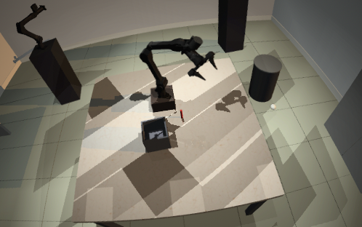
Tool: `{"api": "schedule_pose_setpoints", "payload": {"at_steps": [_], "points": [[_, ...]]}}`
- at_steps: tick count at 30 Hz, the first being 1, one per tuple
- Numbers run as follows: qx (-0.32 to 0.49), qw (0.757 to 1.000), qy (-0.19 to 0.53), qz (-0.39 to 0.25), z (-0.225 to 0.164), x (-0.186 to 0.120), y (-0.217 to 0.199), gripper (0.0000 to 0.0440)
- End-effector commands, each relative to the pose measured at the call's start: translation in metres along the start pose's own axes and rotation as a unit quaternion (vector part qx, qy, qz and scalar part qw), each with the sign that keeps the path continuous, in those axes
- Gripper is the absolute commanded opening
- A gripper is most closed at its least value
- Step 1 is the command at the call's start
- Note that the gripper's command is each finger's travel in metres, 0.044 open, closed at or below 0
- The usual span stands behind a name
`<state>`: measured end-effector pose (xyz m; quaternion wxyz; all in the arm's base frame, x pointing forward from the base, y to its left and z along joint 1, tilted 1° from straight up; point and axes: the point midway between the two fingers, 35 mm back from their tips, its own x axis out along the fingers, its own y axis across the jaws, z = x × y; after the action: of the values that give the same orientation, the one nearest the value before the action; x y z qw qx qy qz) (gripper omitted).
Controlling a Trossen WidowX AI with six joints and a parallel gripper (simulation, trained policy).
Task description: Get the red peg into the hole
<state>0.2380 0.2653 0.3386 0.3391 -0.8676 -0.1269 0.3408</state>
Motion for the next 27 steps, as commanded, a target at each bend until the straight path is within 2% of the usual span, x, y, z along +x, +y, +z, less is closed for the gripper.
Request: {"api": "schedule_pose_setpoints", "payload": {"at_steps": [1,7,14,20,27], "points": [[0.076,0.997,0.006,0.024,-0.004,0.007,0.015,0.044],[0.177,0.983,0.017,0.046,-0.011,0.012,0.03,0.044],[0.293,0.953,0.034,0.069,-0.018,0.017,0.048,0.044],[0.388,0.916,0.049,0.087,-0.022,0.021,0.064,0.044],[0.494,0.86,0.07,0.106,-0.025,0.024,0.081,0.044]]}}
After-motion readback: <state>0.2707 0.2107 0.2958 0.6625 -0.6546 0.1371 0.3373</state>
